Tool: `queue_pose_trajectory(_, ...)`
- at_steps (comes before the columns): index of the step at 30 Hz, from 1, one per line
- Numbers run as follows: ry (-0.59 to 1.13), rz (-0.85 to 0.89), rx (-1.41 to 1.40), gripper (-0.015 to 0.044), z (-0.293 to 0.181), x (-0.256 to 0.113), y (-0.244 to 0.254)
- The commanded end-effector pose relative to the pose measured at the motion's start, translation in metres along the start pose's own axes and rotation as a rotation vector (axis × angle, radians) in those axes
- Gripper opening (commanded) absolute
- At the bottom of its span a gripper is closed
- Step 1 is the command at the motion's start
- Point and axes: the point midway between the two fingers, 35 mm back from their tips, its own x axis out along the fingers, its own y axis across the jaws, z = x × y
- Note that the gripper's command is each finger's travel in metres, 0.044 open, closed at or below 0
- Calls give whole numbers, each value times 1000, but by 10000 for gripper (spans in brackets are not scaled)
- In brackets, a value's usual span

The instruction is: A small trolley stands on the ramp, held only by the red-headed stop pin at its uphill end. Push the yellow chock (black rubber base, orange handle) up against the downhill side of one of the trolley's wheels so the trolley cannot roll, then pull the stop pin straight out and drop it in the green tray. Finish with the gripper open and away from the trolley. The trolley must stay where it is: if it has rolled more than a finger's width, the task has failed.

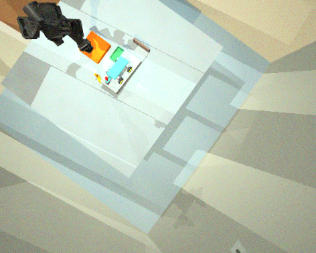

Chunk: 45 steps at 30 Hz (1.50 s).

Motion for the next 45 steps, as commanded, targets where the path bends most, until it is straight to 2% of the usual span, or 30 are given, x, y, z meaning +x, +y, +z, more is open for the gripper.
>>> queue_pose_trajectory(1,9,3,9,374,-2,0,1)
queue_pose_trajectory(8,351,59,348,190,-91,-28,37)
queue_pose_trajectory(15,756,7,694,190,-176,-91,78)
queue_pose_trajectory(23,1228,-206,1026,190,-244,-197,121)
queue_pose_trajectory(29,1571,-473,1204,190,-266,-291,148)
queue_pose_trajectory(34,1838,-766,1285,190,-265,-372,167)
queue_pose_trajectory(40,2116,-1193,1276,190,-240,-464,183)
queue_pose_trajectory(45,2295,-1597,1155,190,-202,-532,192)
